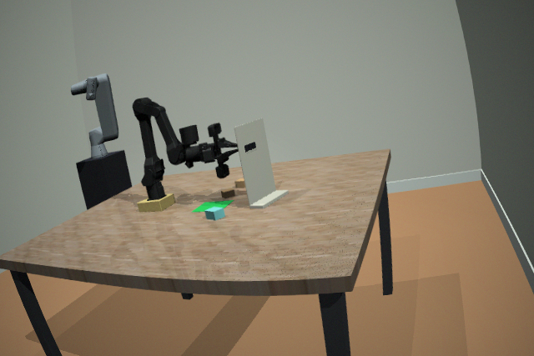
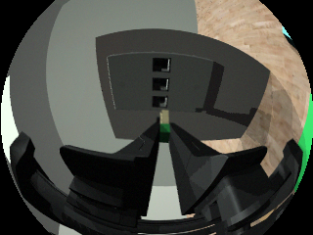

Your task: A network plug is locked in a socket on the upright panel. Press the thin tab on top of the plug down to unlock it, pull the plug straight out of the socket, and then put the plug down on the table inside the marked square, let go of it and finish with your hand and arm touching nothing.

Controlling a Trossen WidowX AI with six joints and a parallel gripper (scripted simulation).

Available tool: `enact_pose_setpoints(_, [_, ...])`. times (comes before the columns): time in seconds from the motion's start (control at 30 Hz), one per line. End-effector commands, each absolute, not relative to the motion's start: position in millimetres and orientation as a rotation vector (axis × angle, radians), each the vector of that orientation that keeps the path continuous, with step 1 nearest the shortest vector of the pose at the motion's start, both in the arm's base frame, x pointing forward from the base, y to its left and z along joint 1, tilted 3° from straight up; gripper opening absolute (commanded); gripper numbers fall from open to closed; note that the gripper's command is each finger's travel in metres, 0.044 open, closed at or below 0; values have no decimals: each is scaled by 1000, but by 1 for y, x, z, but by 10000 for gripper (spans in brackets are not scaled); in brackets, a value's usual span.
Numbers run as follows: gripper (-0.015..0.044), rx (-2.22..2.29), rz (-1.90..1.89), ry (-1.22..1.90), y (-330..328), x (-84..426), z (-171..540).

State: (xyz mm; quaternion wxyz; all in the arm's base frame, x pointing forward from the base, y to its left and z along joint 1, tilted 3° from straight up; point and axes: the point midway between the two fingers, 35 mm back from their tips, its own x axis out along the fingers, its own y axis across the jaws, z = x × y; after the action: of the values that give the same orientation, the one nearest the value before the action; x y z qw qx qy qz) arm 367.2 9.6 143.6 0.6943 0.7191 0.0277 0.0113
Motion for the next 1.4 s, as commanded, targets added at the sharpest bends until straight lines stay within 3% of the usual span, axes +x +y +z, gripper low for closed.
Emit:
enact_pose_setpoints(0.0, [0, 1605, 24, 58, 10, 363, 144])
enact_pose_setpoints(1.37, [0, 1606, 23, 59, 18, 341, 145])
